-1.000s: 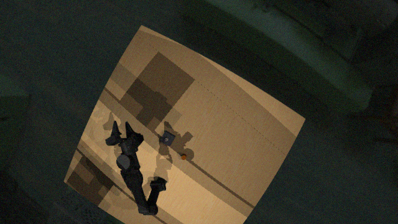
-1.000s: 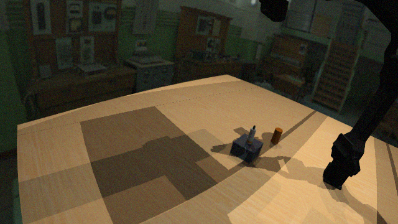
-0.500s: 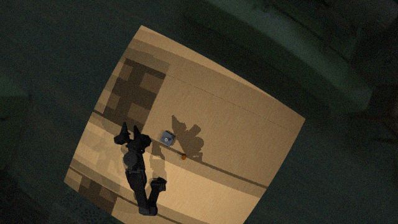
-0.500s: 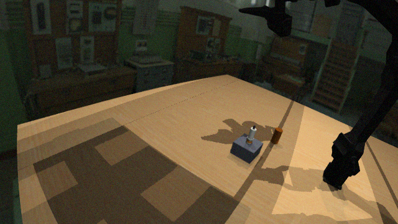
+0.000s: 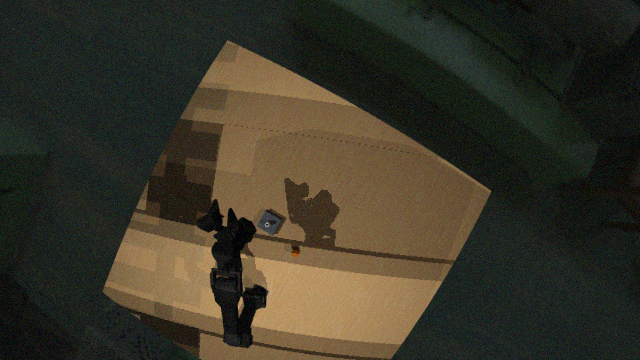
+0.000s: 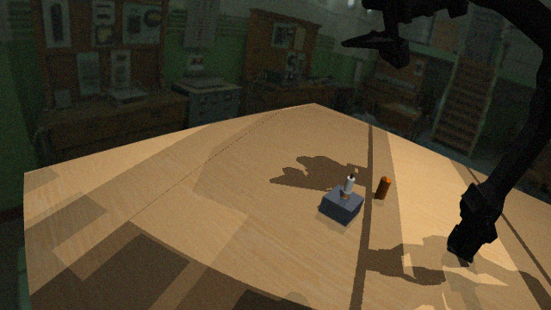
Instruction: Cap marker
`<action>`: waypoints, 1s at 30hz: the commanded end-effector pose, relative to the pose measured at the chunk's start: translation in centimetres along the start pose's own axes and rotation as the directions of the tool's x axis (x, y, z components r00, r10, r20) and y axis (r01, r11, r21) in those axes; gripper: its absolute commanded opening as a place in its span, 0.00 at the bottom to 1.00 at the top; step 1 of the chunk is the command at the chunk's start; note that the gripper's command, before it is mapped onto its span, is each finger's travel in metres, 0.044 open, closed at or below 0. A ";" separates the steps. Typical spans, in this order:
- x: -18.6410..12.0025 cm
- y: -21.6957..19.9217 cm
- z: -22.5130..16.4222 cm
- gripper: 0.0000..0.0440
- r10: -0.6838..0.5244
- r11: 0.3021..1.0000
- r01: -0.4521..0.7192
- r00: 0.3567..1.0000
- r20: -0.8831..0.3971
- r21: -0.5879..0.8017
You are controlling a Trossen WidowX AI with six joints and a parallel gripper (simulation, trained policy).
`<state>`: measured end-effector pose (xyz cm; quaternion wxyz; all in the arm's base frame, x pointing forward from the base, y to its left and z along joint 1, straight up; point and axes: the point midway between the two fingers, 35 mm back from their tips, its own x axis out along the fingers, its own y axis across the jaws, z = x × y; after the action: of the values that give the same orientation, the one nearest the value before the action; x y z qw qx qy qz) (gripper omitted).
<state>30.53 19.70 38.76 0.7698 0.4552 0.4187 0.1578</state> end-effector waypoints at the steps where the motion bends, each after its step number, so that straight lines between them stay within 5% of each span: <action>1: -0.1 -0.9 0.3 0.77 -0.030 1.000 0.030 1.000 -0.006 0.009; 30: -1.3 -9.4 2.4 0.76 -0.302 0.940 0.308 0.952 -0.057 0.149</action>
<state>30.36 12.99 32.50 0.7425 0.4429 0.5022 0.0185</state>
